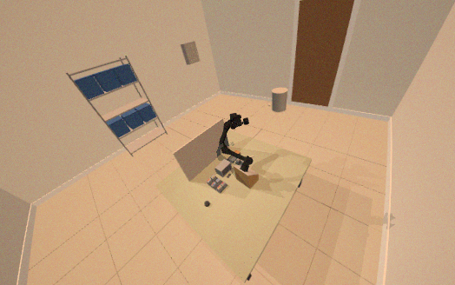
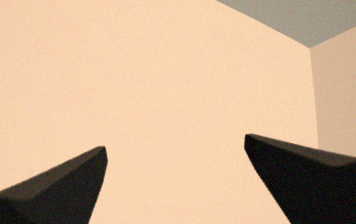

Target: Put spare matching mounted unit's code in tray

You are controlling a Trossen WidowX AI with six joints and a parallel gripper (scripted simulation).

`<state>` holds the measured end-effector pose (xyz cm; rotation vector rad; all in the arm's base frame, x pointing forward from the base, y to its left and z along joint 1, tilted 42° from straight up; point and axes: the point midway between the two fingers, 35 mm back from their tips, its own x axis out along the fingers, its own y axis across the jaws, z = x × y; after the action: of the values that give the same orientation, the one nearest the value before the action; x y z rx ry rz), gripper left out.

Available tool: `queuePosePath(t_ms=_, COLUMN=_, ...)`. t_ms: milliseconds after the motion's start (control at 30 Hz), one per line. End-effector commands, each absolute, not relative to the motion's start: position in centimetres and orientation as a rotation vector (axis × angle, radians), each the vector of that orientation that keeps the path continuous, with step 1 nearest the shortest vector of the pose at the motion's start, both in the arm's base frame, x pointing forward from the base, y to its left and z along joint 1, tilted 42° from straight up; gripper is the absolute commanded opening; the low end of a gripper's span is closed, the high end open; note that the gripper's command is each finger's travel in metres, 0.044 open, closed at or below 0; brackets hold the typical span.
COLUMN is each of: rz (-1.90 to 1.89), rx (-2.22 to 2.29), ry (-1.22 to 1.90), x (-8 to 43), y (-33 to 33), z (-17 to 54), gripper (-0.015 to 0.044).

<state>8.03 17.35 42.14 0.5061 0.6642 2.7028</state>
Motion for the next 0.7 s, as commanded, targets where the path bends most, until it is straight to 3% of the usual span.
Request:
queuePosePath(t_ms=0, rz=2.703, rx=0.506, ry=0.664, x=8.0, y=17.4, z=42.1, gripper=0.0426)
queuePosePath(t_ms=233, rz=2.736, rx=0.491, ry=0.680, x=7.1, y=17.2, z=42.4, gripper=0.0440)
queuePosePath(t_ms=500, rz=3.098, rx=0.222, ry=0.699, x=-2.8, y=13.1, z=45.1, gripper=0.0440)
queuePosePath(t_ms=667, rz=3.194, rx=0.076, ry=0.728, x=-5.3, y=10.0, z=44.7, gripper=0.0440)
